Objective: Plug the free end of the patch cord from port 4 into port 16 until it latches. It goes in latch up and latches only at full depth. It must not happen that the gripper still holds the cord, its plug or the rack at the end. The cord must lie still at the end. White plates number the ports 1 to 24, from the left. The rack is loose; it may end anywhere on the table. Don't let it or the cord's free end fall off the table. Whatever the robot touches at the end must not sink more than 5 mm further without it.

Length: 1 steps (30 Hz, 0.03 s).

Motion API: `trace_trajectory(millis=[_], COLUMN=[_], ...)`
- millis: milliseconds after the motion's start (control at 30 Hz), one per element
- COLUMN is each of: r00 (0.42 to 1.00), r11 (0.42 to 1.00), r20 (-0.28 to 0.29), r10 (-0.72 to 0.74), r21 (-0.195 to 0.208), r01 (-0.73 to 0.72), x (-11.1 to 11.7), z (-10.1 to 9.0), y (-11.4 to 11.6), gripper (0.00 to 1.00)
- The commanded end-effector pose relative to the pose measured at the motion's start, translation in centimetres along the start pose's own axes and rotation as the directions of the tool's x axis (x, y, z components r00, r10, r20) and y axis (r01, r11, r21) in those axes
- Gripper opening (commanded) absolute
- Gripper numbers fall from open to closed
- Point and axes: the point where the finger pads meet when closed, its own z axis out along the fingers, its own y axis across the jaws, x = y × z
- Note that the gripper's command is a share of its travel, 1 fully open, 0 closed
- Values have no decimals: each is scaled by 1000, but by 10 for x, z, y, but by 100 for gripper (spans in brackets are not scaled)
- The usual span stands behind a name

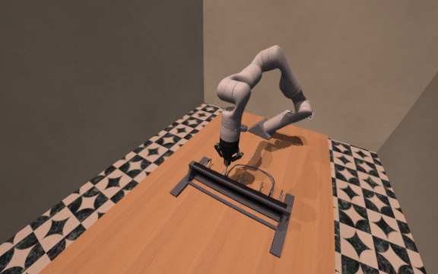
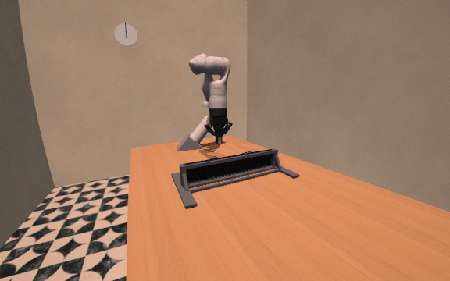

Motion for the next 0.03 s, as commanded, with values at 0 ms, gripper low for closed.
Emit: trace_trajectory(millis=[0], r00=[1000], r11=[1000], r20=[3], r10=[-4], r21=[-7], r01=[4], x=[0], z=[-3], y=[0], gripper=[0])
